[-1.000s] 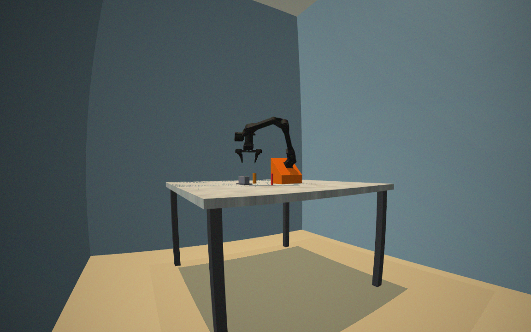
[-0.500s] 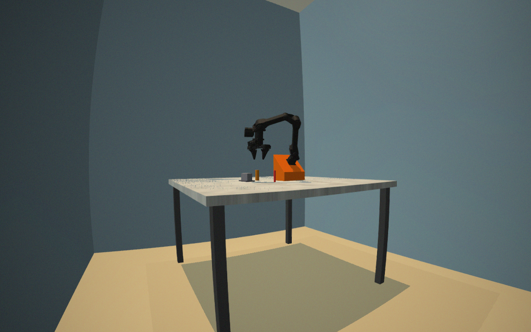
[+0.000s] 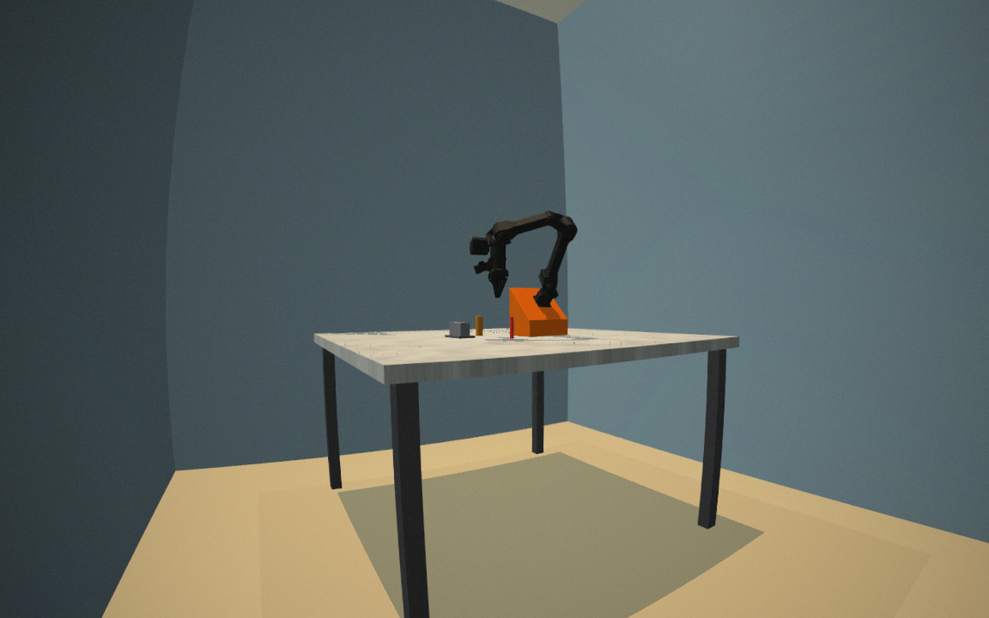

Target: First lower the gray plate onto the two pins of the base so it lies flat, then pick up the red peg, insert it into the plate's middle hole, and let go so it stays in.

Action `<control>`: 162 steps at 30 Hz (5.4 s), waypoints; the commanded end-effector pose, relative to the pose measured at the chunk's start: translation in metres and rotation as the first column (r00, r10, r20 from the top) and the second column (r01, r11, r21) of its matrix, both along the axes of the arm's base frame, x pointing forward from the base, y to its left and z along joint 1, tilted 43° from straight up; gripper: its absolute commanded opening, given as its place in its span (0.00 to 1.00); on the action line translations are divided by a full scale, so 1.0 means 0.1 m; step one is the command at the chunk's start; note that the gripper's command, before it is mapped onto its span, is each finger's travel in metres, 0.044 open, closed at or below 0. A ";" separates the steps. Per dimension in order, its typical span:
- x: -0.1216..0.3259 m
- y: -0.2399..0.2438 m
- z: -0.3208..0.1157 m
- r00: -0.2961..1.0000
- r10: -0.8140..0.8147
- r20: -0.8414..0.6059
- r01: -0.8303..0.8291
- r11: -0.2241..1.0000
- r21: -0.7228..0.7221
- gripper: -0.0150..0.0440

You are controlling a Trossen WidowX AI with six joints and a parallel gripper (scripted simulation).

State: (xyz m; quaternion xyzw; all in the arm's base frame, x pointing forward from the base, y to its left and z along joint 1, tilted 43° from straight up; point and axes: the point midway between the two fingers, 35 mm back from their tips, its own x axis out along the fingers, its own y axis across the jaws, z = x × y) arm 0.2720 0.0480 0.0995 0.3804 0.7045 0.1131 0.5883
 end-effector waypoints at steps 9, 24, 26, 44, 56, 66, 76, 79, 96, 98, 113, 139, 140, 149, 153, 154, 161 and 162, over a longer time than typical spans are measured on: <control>-0.42 0.27 0.12 0.813 -0.420 -0.404 0.421 0.902 -0.091 1.00; -0.43 0.49 -0.09 0.813 -0.419 -0.404 0.421 0.903 -0.089 1.00; -0.43 0.52 -0.13 0.813 -0.419 -0.404 0.421 0.903 -0.089 1.00; -0.43 0.72 -0.35 0.813 -0.419 -0.404 0.421 0.903 -0.090 1.00; -0.44 0.85 -0.49 0.813 -0.419 -0.404 0.421 0.903 -0.089 1.00; -0.46 0.96 -0.60 0.813 -0.418 -0.406 0.421 0.903 -0.086 1.00; -0.47 0.97 -0.60 0.813 -0.418 -0.406 0.421 0.903 -0.086 0.64; -0.47 0.97 -0.60 0.813 -0.418 -0.406 0.421 0.903 -0.086 0.51; -0.47 0.97 -0.60 0.813 -0.418 -0.406 0.421 0.903 -0.086 0.25; -0.46 0.96 -0.59 0.813 -0.418 -0.406 0.421 0.903 -0.087 0.25; -0.38 0.65 -0.32 0.813 -0.424 -0.399 0.422 0.901 -0.098 0.25; -0.05 0.28 -0.24 0.813 -0.428 -0.394 0.424 0.900 -0.103 0.25; -0.03 0.26 -0.25 0.814 -0.428 -0.393 0.423 0.900 -0.104 0.25; 0.16 0.11 -0.37 0.816 -0.430 -0.385 0.422 0.900 -0.111 0.25; 0.24 0.03 -0.43 0.815 -0.433 -0.386 0.423 0.899 -0.114 0.25; 0.26 0.01 -0.45 0.815 -0.433 -0.386 0.424 0.899 -0.115 0.25; 0.40 -0.11 -0.56 0.814 -0.433 -0.386 0.424 0.899 -0.115 0.25; 0.41 -0.13 -0.58 0.815 -0.433 -0.386 0.424 0.899 -0.114 0.25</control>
